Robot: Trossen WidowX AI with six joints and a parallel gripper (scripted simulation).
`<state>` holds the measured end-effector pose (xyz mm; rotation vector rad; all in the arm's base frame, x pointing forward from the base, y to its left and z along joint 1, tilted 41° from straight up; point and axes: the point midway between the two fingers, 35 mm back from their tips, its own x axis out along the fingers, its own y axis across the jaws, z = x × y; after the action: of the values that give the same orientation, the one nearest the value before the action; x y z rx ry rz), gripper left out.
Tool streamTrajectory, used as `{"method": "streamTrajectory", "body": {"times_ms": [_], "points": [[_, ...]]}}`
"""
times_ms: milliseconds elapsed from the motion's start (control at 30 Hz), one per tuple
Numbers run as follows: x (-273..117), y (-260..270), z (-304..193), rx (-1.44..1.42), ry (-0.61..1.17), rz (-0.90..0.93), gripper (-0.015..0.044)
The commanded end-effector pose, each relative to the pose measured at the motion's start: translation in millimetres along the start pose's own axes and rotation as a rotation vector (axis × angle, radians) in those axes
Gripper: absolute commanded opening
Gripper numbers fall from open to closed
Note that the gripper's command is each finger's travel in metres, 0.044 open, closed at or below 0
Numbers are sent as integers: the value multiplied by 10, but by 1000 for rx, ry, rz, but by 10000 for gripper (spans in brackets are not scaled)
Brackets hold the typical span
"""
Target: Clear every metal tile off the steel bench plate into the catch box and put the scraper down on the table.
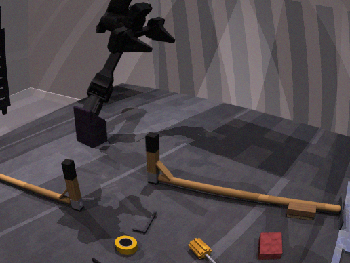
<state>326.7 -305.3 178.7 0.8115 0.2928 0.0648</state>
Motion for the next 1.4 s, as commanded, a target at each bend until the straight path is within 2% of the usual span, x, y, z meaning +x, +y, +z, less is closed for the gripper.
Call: {"method": "streamTrajectory", "body": {"times_ms": [0,667,1367], "points": [[155,-36,1,1,32,-3,440],[897,-78,-126,-1,200,-6,440],[1660,-28,-487,-28,398,-11,440]]}}
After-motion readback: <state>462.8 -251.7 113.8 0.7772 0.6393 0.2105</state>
